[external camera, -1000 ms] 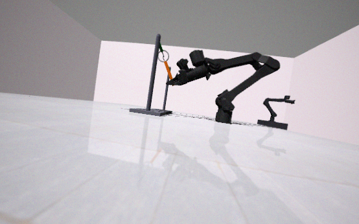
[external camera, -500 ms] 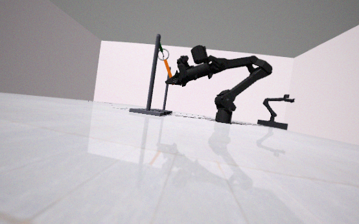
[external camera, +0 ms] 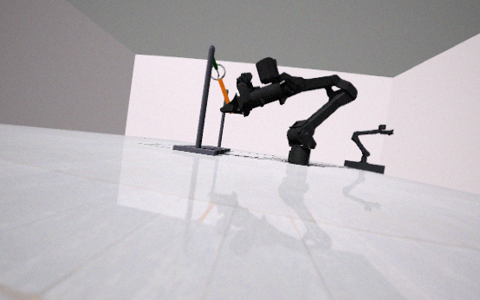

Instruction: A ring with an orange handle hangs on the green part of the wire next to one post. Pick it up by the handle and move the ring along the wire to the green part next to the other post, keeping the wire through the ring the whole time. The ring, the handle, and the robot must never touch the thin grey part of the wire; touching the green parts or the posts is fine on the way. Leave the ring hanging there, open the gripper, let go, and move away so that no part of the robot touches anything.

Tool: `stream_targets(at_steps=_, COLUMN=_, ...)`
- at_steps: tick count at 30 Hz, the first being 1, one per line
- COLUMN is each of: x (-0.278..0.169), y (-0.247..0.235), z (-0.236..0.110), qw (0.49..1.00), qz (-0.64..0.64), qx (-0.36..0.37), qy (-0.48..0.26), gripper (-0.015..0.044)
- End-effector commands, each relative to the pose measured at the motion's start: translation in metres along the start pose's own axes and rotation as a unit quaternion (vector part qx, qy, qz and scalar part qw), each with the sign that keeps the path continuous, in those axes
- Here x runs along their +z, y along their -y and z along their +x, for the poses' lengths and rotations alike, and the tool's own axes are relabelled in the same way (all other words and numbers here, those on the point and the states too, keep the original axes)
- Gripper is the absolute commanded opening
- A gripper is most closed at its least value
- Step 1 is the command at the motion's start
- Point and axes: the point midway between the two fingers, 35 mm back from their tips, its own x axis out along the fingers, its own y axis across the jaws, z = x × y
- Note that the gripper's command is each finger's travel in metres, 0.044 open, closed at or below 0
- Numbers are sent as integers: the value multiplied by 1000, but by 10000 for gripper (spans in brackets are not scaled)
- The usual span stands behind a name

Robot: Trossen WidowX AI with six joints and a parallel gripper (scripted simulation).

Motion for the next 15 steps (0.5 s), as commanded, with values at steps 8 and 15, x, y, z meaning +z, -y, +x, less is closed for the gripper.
stream_targets(at_steps=8, x=3, y=-12, z=0, qw=1000, qz=5, qx=-1, qy=4, gripper=-150)
stream_targets(at_steps=15, x=3, y=-19, z=0, qw=1000, qz=6, qx=-2, qy=4, gripper=-150)
